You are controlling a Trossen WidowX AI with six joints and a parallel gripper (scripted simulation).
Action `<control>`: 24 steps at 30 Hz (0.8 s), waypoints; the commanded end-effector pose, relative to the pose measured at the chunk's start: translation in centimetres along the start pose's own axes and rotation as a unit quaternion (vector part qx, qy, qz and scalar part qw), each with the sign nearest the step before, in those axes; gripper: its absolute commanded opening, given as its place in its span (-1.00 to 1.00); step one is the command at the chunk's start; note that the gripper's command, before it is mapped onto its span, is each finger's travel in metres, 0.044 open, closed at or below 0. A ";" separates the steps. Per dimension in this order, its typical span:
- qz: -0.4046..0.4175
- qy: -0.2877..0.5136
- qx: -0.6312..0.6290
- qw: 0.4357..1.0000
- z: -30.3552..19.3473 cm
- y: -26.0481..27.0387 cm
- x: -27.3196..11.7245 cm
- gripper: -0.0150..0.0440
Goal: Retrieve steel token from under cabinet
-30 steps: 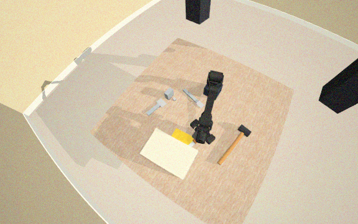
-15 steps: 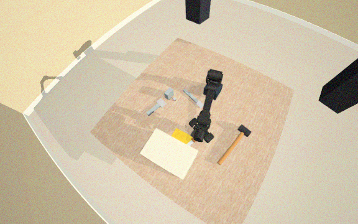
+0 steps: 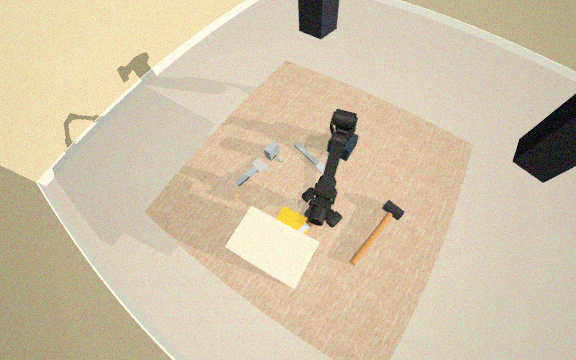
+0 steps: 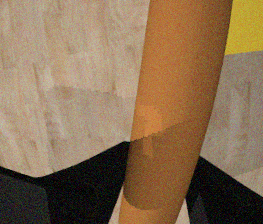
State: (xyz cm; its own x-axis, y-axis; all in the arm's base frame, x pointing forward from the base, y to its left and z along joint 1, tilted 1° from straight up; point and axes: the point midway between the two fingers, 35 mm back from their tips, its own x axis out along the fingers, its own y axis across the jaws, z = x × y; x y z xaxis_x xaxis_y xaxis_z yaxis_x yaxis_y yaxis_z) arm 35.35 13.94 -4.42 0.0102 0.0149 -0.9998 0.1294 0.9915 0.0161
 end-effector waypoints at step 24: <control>-0.005 0.002 0.004 1.000 -0.1 -3.2 0.1 -0.49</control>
State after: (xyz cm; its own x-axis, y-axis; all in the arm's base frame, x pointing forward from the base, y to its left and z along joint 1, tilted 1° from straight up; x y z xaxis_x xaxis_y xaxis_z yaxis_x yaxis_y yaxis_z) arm 35.02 11.40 -4.46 0.0104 0.0135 -0.9999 0.1297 0.9914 0.0148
